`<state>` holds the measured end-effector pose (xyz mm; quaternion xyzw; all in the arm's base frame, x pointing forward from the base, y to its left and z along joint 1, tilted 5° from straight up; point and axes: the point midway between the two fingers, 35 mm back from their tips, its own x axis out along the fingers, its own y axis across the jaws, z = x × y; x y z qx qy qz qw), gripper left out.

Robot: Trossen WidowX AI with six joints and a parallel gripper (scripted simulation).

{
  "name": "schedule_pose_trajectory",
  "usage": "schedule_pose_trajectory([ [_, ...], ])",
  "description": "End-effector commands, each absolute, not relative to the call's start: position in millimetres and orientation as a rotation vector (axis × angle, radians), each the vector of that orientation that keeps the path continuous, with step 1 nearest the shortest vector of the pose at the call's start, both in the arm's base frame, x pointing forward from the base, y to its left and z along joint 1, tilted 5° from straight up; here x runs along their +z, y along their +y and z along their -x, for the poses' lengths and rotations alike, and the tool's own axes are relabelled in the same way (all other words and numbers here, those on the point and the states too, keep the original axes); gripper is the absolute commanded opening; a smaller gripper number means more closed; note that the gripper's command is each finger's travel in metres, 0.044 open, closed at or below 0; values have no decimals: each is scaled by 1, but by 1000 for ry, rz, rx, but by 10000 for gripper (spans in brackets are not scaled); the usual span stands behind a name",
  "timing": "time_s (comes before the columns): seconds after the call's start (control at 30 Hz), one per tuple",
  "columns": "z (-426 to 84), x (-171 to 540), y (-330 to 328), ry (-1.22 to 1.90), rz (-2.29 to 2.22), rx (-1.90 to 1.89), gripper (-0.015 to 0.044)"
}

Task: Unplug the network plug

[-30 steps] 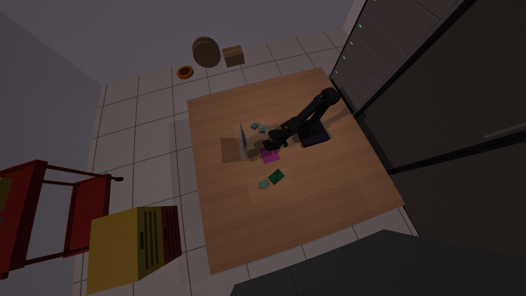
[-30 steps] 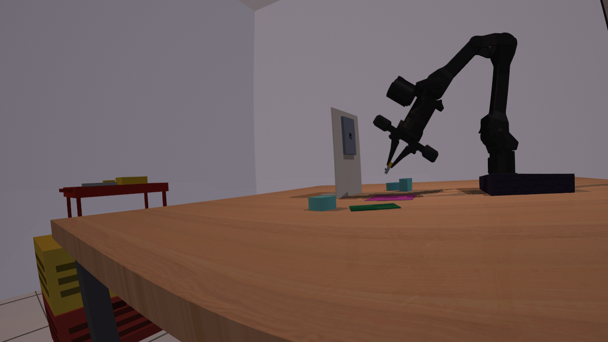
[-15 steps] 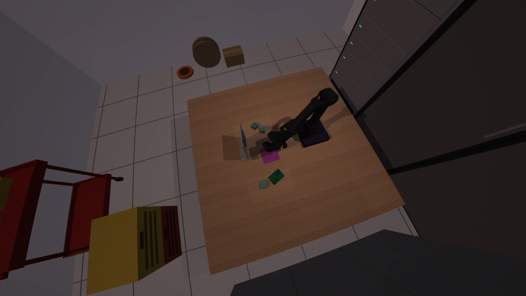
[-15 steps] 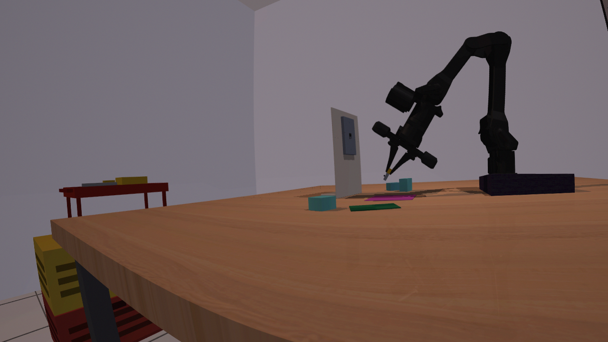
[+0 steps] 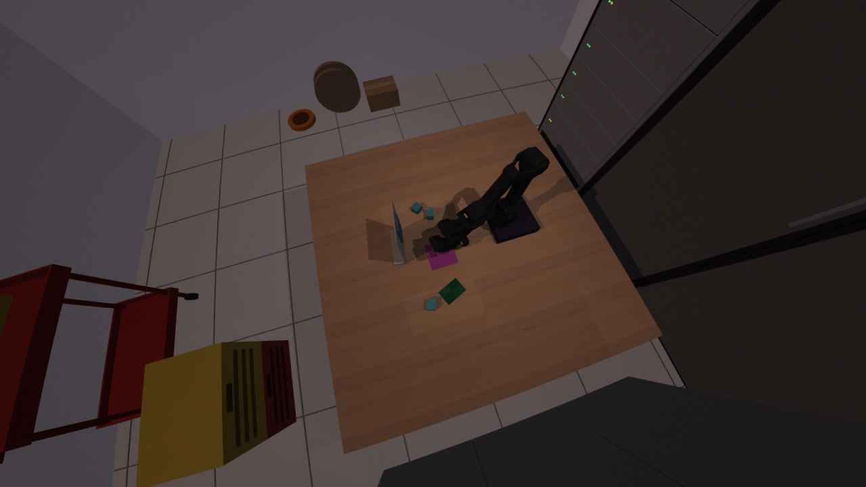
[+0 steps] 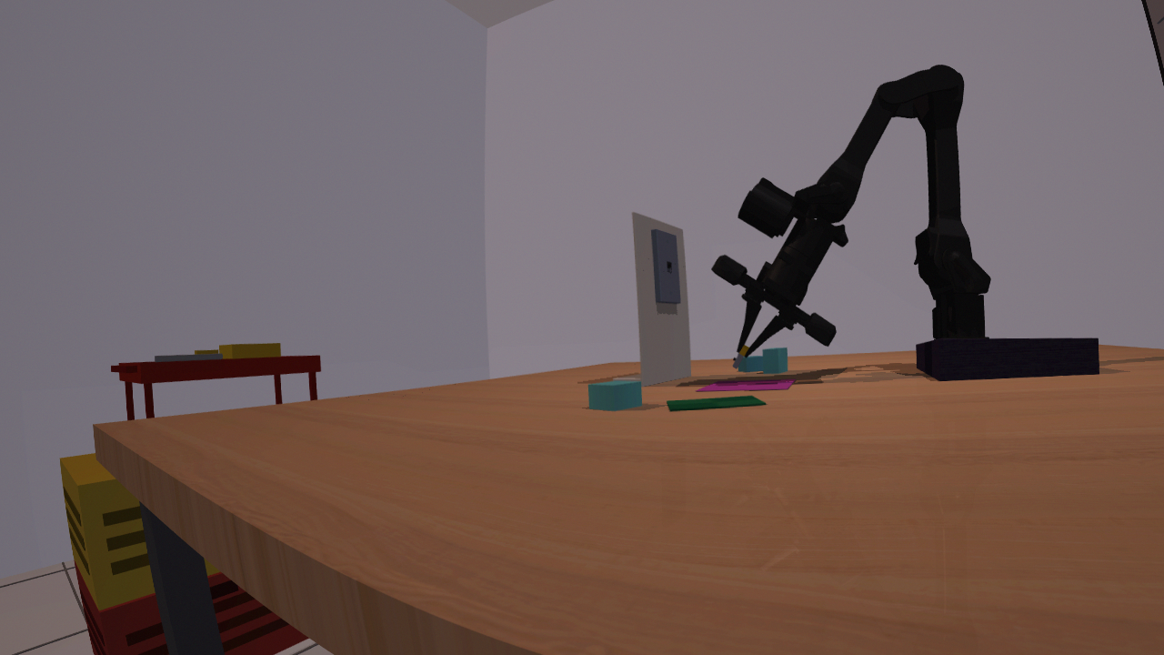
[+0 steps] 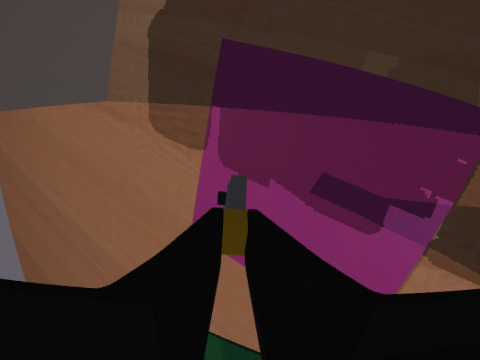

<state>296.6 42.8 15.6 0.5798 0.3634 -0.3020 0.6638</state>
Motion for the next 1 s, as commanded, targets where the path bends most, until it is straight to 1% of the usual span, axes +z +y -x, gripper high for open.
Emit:
schedule_pose_trajectory([
  [0.0, -294, 7, 42, 832, -1304, -685, 0],
  [0.97, -295, -10, 39, 833, -1305, -684, 0],
])
